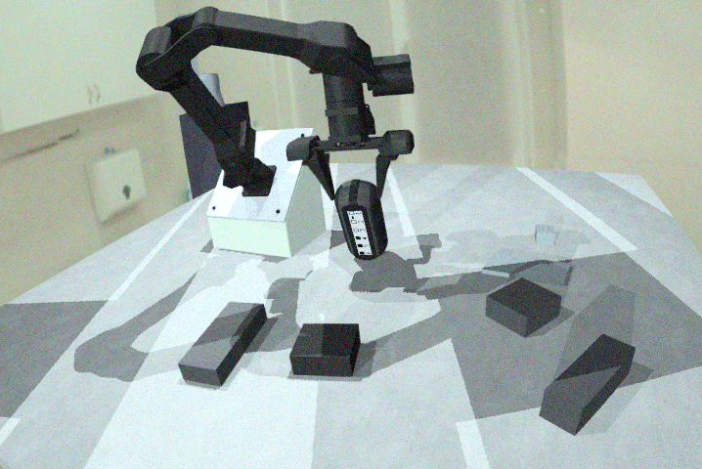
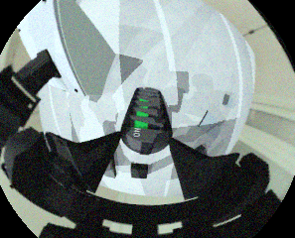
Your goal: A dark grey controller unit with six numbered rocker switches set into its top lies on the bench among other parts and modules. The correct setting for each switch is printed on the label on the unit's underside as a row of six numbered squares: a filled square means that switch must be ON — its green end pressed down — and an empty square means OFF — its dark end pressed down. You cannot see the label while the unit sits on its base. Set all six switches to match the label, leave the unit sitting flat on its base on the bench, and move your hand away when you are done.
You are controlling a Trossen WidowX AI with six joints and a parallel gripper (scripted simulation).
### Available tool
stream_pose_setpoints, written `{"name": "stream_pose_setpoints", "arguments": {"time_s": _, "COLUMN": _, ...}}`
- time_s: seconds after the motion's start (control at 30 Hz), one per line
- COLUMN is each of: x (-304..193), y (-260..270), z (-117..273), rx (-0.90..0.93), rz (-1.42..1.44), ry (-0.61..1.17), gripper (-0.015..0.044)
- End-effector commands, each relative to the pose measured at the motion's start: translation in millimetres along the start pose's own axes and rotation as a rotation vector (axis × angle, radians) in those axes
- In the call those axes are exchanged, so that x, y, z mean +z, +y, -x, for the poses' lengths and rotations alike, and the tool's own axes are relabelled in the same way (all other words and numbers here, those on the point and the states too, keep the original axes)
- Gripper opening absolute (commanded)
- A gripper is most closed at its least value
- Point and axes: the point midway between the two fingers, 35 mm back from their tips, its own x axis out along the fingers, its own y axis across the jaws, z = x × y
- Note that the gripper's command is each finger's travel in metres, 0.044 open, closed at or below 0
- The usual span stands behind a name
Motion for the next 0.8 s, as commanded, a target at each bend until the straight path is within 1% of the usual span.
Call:
{"name": "stream_pose_setpoints", "arguments": {"time_s": 0.0, "x": -3, "y": 1, "z": -3, "rx": 0.006, "rz": 0.005, "ry": 0.002, "gripper": 0.0338}}
{"name": "stream_pose_setpoints", "arguments": {"time_s": 0.77, "x": -20, "y": 1, "z": -11, "rx": 0.006, "rz": 0.005, "ry": 0.003, "gripper": 0.0338}}
